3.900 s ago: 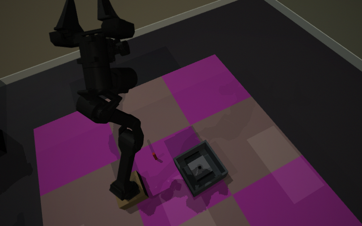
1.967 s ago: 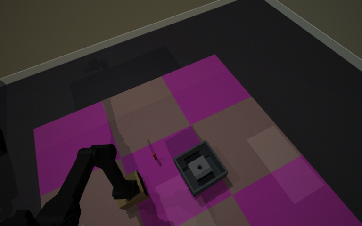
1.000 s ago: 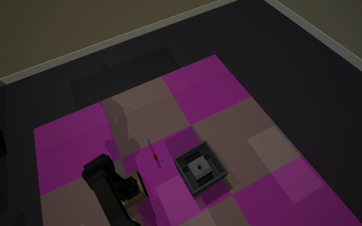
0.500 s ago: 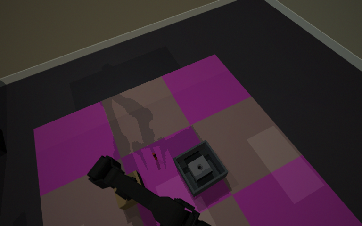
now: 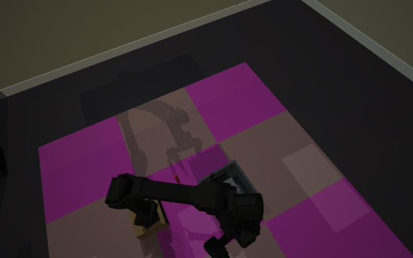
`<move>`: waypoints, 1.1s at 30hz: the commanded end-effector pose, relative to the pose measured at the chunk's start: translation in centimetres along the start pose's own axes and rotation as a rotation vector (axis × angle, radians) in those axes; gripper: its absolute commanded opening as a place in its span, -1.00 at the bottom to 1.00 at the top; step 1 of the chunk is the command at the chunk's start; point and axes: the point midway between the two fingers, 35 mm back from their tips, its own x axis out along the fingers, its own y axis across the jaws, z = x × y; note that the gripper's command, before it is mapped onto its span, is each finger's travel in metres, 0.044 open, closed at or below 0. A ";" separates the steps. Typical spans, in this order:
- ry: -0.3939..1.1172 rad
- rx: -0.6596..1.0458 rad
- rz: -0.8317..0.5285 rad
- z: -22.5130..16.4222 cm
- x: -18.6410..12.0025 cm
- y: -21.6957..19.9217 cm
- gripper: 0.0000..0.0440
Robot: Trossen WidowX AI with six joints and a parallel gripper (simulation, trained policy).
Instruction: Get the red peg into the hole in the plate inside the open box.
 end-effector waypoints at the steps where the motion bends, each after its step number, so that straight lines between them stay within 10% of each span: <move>1: 0.045 -0.083 0.050 -2.9 -1.6 2.6 1.00; 33: 0.363 -0.579 0.152 -27.3 -14.3 5.8 1.00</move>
